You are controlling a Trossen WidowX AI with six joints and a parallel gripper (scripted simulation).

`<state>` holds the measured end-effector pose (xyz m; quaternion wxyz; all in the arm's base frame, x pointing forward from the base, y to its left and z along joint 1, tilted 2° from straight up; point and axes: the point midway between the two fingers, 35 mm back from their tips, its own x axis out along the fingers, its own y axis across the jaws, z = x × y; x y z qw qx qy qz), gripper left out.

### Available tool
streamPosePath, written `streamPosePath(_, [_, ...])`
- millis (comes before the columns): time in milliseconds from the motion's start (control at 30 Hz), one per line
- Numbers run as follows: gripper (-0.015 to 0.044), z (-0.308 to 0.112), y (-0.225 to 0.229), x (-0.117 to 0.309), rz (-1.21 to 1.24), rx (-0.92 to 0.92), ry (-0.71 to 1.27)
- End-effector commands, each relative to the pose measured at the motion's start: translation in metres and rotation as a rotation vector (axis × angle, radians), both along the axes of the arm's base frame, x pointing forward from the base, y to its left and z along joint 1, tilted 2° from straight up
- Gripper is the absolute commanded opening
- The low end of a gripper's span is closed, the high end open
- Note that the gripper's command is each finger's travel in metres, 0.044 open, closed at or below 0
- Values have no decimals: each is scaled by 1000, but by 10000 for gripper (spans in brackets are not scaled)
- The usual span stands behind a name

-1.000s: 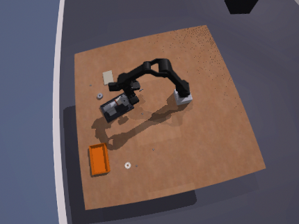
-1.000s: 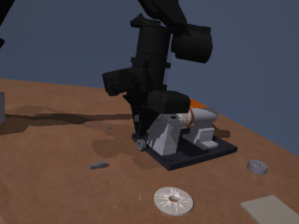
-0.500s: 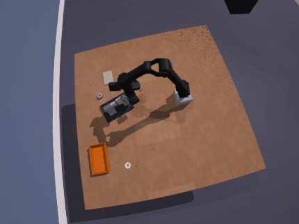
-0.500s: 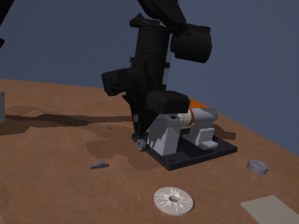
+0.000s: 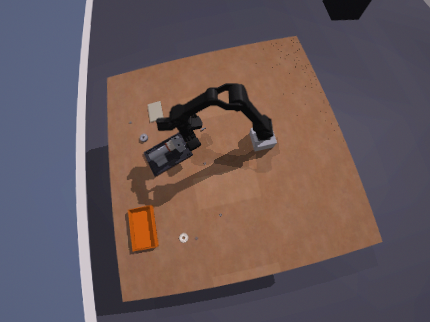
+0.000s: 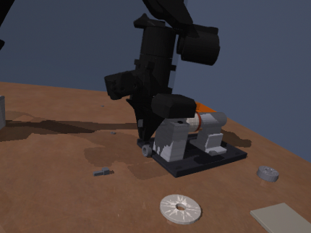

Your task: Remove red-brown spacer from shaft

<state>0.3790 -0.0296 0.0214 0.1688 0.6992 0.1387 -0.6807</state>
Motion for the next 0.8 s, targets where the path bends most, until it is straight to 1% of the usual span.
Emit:
streamPosePath(0, [0, 0, -1, -1, 2, -3, 3])
streamPosePath(767, [0, -1, -2, -4, 2, -3, 3])
